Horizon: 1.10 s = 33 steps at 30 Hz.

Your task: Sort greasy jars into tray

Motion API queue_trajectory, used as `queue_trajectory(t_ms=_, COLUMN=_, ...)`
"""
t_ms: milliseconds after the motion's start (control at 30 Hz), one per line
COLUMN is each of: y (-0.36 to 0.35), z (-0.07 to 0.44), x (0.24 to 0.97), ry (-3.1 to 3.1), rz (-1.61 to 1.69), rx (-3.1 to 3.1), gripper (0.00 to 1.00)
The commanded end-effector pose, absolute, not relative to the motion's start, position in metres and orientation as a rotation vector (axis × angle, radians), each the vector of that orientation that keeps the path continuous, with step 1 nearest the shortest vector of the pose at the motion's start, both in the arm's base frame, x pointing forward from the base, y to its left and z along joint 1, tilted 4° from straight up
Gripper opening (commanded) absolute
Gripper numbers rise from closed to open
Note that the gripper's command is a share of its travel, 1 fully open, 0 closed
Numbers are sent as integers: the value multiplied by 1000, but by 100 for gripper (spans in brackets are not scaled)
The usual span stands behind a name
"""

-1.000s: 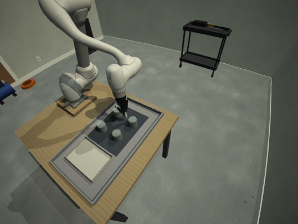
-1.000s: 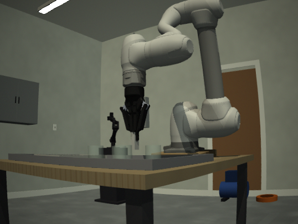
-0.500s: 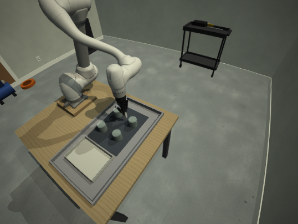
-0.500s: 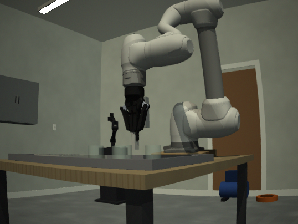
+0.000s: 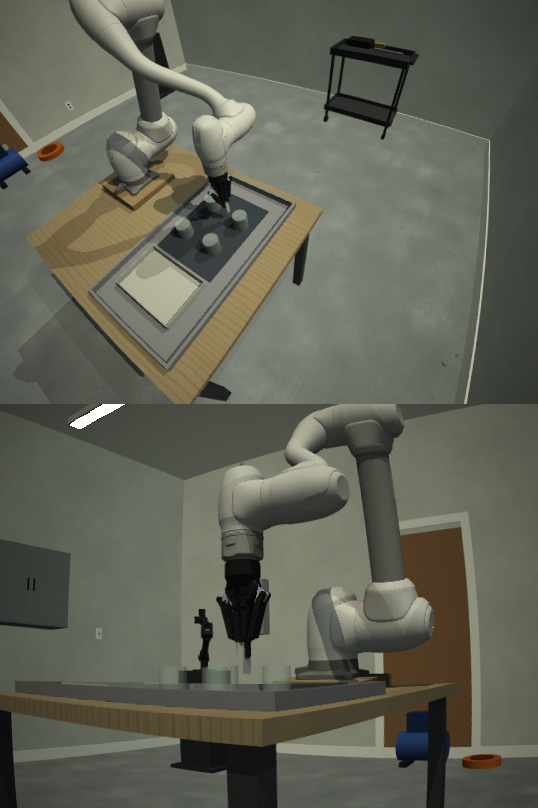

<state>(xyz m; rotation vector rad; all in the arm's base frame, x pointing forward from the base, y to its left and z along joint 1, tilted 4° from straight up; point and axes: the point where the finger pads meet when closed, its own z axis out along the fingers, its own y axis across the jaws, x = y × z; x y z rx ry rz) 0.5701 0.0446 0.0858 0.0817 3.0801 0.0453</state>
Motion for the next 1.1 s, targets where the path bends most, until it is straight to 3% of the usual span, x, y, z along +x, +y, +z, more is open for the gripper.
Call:
queue_trajectory(t_ms=0, y=45, z=86, x=570, ry=3080, rz=46, rx=82, gripper=0)
queue_trajectory(t_ms=500, y=45, z=86, x=570, ry=3080, rz=46, rx=82, gripper=0)
queue_trajectory(t_ms=900, y=42, z=162, x=565, ry=3080, rz=46, rx=82, gripper=0)
queue_trajectory(t_ms=1067, y=12, z=161, x=556, ry=3080, rz=46, rx=82, gripper=0)
